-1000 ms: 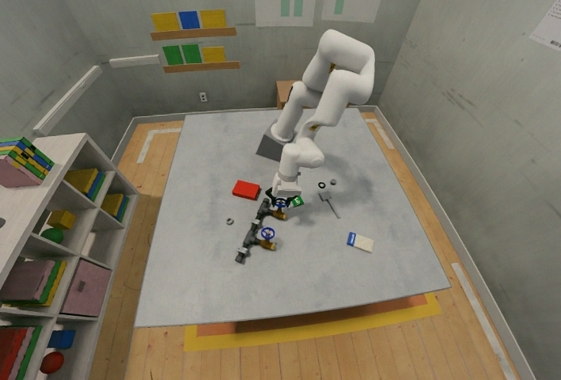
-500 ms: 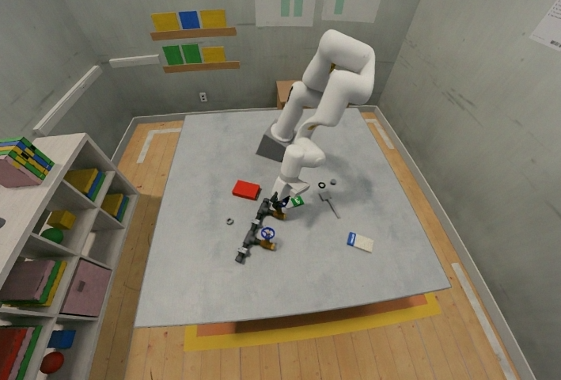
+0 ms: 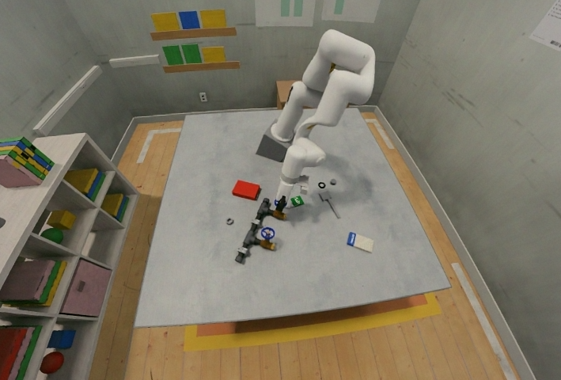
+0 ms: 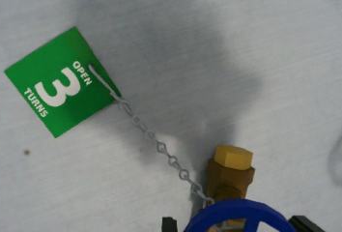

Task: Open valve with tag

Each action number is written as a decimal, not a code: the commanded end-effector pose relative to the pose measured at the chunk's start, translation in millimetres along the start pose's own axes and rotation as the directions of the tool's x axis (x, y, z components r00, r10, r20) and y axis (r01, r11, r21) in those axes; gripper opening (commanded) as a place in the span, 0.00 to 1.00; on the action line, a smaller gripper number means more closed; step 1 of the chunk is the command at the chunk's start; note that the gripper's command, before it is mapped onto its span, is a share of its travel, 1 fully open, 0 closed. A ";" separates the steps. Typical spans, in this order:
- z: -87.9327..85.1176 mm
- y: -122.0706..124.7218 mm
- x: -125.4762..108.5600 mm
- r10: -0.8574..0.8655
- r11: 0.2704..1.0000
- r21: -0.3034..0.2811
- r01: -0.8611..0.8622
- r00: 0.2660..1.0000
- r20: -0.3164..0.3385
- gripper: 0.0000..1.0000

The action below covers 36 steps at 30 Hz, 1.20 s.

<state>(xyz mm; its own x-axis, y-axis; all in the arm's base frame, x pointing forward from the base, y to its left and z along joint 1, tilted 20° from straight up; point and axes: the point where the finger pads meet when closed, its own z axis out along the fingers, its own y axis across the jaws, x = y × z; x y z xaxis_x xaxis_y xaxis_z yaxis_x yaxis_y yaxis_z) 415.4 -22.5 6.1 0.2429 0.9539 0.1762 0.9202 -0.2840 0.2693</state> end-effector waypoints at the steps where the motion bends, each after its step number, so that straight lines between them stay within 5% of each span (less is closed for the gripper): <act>1: -0.4 1.0 0.0 -0.187 0.976 -0.126 0.176 0.979 -0.085 0.00; 35: -0.4 1.0 0.0 -0.197 0.974 -0.127 0.186 0.977 -0.083 0.00; 36: -0.4 1.0 0.0 -0.197 0.974 -0.127 0.186 0.977 -0.083 1.00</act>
<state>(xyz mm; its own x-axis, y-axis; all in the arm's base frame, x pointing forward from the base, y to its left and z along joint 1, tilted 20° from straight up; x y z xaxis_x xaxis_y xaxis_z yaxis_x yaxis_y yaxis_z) 415.4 -22.2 6.0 0.0296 0.9796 0.1988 0.9059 -0.1103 0.4088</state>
